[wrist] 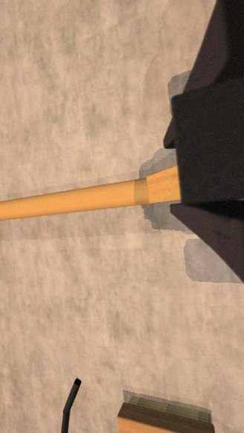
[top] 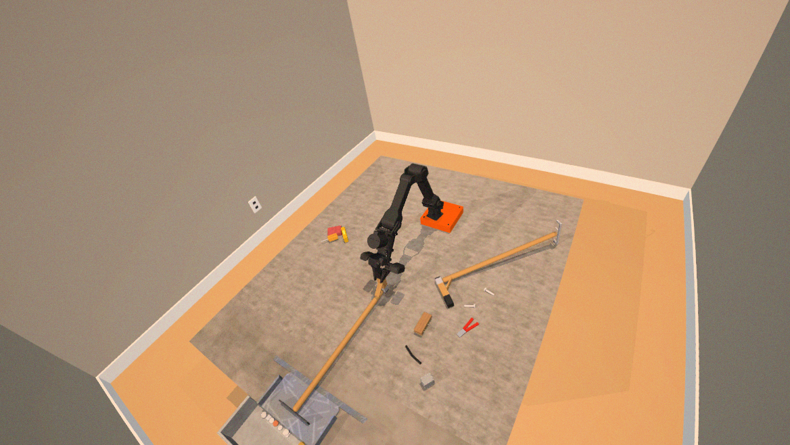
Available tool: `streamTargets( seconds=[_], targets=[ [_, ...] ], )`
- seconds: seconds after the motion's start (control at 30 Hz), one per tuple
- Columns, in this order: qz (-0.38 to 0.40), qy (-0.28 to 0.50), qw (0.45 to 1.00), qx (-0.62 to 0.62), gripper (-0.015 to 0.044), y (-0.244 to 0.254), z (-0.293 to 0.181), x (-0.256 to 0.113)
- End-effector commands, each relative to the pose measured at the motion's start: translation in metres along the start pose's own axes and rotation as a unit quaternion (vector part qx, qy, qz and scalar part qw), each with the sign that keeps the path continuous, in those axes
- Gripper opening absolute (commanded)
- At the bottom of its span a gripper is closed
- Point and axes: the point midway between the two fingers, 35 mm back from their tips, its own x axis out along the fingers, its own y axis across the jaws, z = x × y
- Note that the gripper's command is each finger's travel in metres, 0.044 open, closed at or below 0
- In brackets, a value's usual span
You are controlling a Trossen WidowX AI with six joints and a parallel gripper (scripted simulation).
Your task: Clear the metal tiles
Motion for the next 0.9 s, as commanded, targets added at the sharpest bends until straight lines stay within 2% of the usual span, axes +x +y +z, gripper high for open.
streamTargets(
  seconds=[0.0,0.87],
  targets=[
    [-0.001,-0.007,1.0,0.001,0.0,0.0,-0.001,-0.008],
    [-0.001,-0.007,1.0,0.001,0.0,0.0,-0.03,-0.036]
  ],
)
